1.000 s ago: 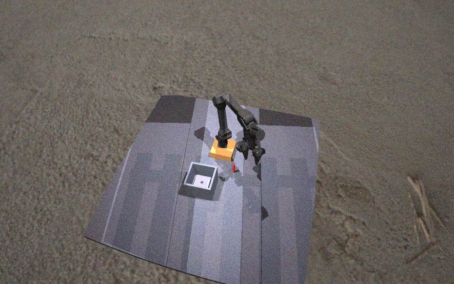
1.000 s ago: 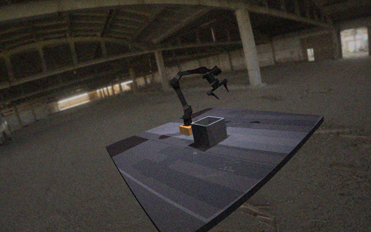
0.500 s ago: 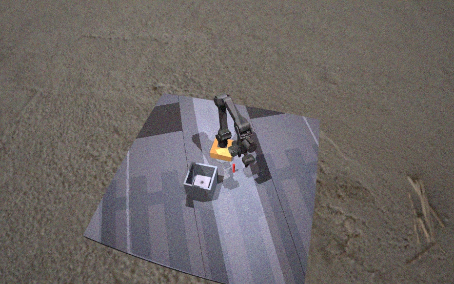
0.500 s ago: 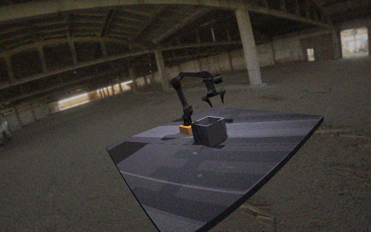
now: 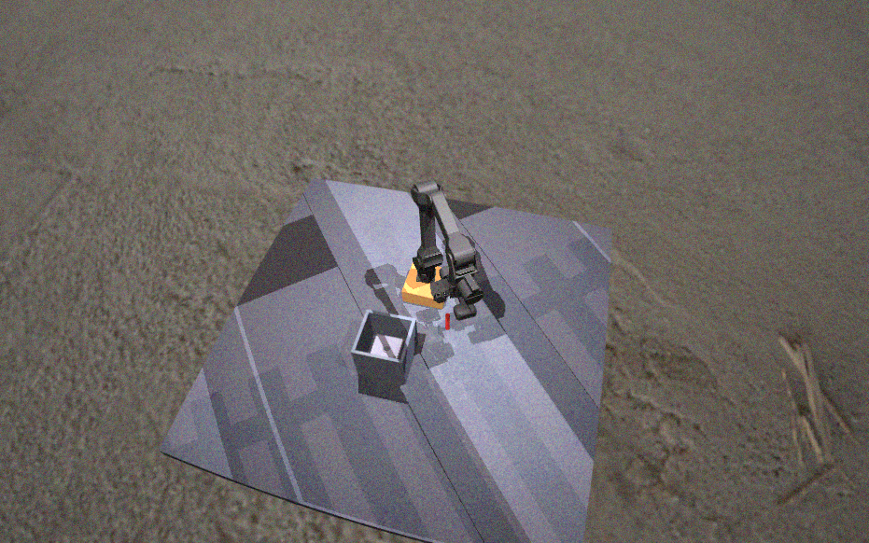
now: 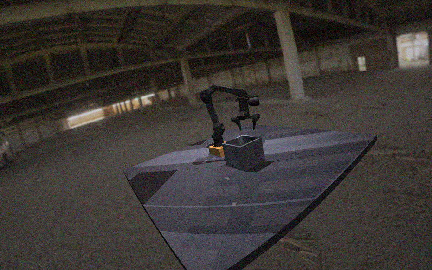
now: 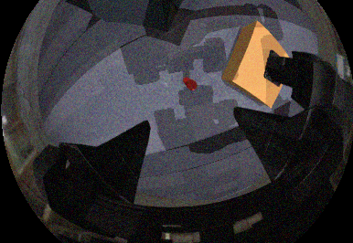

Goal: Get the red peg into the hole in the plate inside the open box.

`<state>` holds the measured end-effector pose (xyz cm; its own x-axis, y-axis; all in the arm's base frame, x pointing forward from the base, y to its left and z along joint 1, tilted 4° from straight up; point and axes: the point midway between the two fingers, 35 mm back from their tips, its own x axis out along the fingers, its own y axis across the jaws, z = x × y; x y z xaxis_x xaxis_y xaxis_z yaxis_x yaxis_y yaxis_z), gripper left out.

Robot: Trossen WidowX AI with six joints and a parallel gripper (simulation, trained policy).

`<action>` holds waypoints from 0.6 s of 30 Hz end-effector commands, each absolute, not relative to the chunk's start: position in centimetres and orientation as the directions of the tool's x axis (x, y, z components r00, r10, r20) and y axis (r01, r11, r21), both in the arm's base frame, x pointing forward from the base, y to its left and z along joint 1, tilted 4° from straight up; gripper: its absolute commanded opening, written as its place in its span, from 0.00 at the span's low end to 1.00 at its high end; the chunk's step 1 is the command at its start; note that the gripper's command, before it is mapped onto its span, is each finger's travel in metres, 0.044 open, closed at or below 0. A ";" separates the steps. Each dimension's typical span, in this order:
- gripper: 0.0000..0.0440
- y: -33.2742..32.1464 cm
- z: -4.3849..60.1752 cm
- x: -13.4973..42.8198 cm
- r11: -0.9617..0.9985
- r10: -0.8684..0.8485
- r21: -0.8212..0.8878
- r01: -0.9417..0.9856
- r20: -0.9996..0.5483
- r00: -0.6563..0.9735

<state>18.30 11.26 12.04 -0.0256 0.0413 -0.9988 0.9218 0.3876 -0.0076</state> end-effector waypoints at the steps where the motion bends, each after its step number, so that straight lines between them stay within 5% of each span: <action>1: 1.00 11.0 11.2 17.8 0.374 0.031 -0.043 0.926 -0.998 -0.058; 18: 1.00 9.4 5.3 17.5 0.280 -0.006 -0.089 0.956 -0.996 -0.091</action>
